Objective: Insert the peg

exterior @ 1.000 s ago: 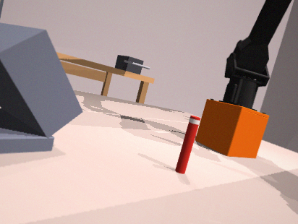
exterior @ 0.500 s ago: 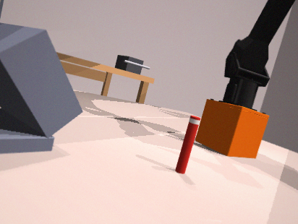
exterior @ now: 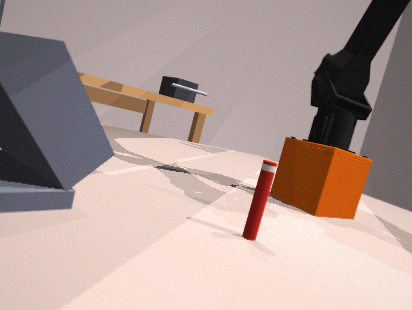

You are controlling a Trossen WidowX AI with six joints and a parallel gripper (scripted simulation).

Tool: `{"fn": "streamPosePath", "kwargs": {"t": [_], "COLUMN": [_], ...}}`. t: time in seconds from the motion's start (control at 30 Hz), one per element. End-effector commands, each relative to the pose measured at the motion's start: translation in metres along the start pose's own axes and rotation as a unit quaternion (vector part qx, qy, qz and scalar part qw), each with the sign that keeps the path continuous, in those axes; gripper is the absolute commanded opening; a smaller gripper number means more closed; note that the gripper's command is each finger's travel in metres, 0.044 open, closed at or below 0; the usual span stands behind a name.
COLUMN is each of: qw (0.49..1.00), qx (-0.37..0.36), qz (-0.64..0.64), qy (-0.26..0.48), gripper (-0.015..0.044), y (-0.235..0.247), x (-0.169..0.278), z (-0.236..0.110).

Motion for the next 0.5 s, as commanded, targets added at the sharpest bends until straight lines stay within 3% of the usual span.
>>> {"fn": "streamPosePath", "kwargs": {"t": [0.0,0.47], "qw": [1.000,0.995], "qx": [-0.002,-0.012], "qz": [0.019,0.068], "qy": [0.013,0.065], "gripper": [0.0440,0.0440], "y": [-0.007,-0.016], "x": [0.008,0.038], "z": [0.013,0.053]}}
Point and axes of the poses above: the point midway between the two fingers, 35 mm back from their tips, its own z axis out along the fingers, its own y axis across the jaws, x = y × z, the point moved 5 cm from there along -z, back along the fingers, and after that the axes turned 9 degrees about z, right-handed, at the moved point
